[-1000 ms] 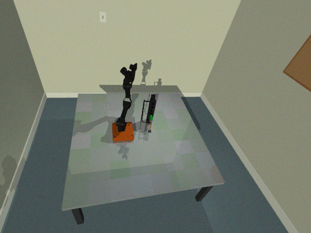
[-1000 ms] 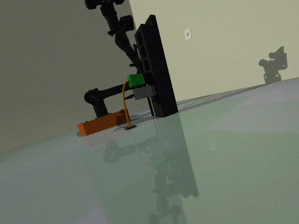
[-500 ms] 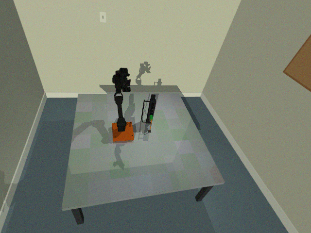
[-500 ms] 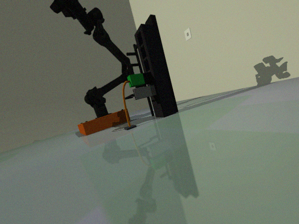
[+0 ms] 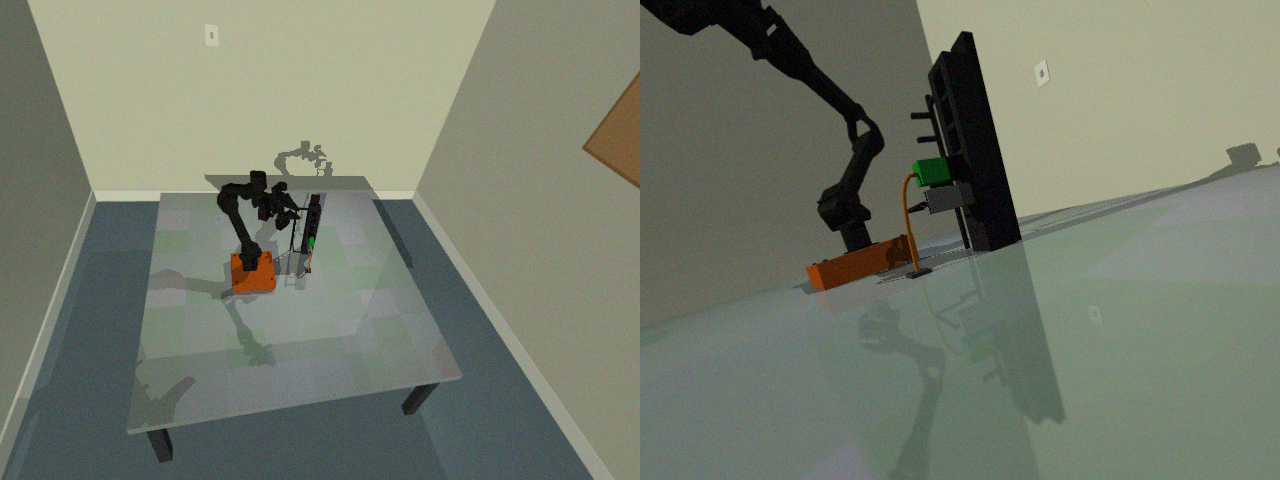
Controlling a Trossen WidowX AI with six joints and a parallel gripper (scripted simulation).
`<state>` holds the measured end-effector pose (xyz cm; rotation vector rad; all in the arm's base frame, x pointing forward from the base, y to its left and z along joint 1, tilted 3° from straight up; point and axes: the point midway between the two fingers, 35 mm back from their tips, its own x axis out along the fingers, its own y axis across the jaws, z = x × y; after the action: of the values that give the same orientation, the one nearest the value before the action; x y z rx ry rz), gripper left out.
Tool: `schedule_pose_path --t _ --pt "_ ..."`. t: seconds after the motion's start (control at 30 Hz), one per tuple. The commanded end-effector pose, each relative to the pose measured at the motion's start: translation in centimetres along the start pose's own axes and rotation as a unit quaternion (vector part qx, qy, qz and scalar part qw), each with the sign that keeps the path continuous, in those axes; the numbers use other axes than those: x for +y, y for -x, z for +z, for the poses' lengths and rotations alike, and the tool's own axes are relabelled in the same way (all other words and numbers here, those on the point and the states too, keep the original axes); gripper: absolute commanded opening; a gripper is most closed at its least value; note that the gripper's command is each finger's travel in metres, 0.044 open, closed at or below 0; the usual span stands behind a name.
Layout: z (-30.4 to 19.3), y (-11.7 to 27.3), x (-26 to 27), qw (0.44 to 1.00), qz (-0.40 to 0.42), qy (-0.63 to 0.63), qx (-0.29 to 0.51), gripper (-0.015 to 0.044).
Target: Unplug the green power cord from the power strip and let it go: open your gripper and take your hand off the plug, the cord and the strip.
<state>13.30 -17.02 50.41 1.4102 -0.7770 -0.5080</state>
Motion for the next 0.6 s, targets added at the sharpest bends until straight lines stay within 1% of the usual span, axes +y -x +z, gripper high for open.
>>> schedule_pose_path --t 0.0,0.17,0.33,0.43,0.57 --pt "-1.8 -3.3 -4.7 0.994 -0.095 -0.023 0.042 0.016" --pt "-4.3 -5.5 -9.0 0.98 -0.179 -0.029 0.081 0.016" --pt "-8.5 -6.7 -15.3 0.943 -0.306 -0.034 0.129 0.016" --pt "-11.7 -6.3 -19.5 0.907 -0.39 -0.023 0.159 0.016" --pt "-15.8 -4.5 -24.7 0.848 -0.494 0.012 0.192 0.016"
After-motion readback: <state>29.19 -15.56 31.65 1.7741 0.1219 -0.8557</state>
